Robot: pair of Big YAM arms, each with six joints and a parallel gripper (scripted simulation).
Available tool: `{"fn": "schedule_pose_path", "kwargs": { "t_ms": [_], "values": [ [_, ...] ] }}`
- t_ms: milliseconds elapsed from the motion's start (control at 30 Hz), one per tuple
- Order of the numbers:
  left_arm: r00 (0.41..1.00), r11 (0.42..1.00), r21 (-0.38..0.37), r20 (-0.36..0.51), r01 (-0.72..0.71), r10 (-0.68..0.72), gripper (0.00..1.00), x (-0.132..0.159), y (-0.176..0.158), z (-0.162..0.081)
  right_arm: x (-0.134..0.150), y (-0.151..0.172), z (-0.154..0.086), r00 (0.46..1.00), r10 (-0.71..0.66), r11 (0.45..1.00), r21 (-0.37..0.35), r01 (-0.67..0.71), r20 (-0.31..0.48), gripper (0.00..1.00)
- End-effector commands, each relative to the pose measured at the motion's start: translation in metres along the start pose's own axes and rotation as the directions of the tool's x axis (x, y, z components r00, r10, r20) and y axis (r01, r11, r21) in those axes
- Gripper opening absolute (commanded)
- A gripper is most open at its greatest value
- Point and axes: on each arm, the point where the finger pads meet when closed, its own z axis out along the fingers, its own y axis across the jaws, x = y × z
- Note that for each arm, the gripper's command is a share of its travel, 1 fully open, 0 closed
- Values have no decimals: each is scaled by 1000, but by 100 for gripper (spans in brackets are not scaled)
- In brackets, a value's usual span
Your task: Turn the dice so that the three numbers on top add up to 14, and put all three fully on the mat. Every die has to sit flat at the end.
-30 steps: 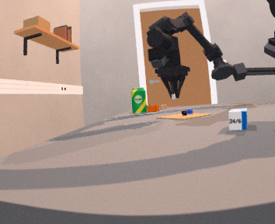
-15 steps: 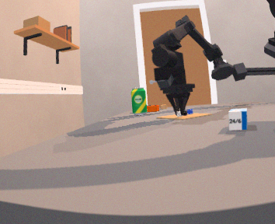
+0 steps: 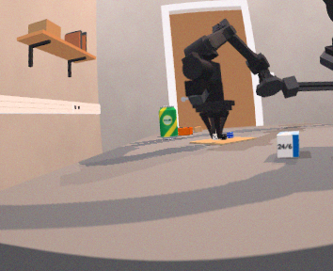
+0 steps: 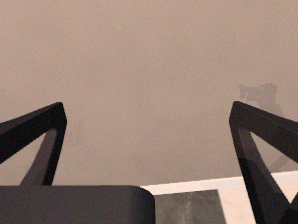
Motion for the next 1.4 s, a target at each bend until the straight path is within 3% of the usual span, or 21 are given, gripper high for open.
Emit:
{"fn": "schedule_pose_path", "kwargs": {
  "t_ms": [0,1367],
  "values": [
    [998,1000,-3,54,-15,15,100,-22,2,-8,-17,-3,-7,999,7,1000,3,-7,36,11],
    [998,1000,-3,54,-15,15,100,-22,2,-8,-17,-6,-1,999,13,1000,1,-13,36,11]
  ]
}}
